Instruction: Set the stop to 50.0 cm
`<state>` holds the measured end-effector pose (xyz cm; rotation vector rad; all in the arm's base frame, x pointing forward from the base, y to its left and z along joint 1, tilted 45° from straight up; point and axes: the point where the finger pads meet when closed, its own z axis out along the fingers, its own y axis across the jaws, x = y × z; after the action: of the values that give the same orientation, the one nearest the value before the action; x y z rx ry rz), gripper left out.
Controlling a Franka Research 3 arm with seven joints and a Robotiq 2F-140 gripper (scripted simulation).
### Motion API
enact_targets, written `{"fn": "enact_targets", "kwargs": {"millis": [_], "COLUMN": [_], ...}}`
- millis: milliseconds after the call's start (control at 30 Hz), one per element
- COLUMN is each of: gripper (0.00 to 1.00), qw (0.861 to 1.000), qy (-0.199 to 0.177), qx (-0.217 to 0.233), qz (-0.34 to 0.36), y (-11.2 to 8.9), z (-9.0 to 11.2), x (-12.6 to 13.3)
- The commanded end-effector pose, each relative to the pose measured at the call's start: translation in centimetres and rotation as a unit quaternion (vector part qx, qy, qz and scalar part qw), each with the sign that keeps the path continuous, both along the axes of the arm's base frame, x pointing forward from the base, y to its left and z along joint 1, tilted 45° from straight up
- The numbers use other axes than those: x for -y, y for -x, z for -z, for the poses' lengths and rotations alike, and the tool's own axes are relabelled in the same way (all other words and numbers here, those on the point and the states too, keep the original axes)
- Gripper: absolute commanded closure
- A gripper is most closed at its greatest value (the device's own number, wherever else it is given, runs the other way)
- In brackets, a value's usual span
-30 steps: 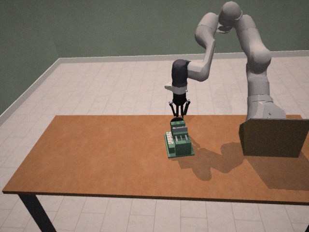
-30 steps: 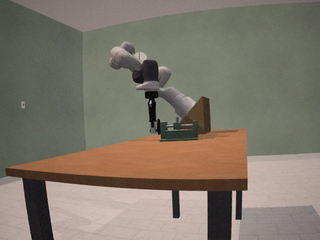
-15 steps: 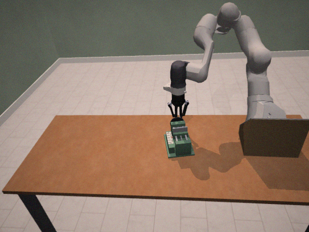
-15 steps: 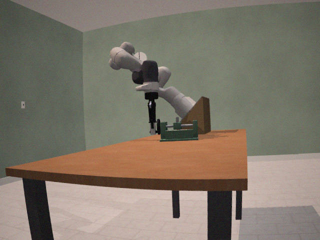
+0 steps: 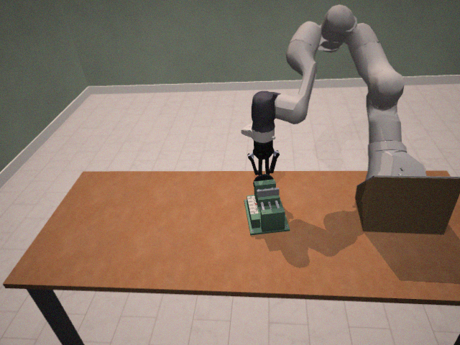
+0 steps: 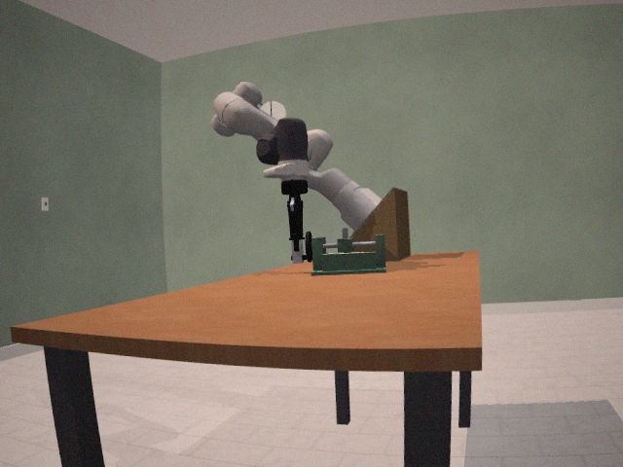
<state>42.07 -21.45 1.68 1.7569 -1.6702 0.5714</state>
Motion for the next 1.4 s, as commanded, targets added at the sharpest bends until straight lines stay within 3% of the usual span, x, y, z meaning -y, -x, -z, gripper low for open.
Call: {"fn": "enact_targets", "kwargs": {"millis": [0,1367], "gripper": [0.96,0.96], "qw": [1.000,1.000], "qy": [0.000,0.000], "qx": [0.001,0.001], "qz": [0.001,0.001], "y": [-0.2,-1.8], "z": [0.2,0.3], "x": [0.2,0.0]}}
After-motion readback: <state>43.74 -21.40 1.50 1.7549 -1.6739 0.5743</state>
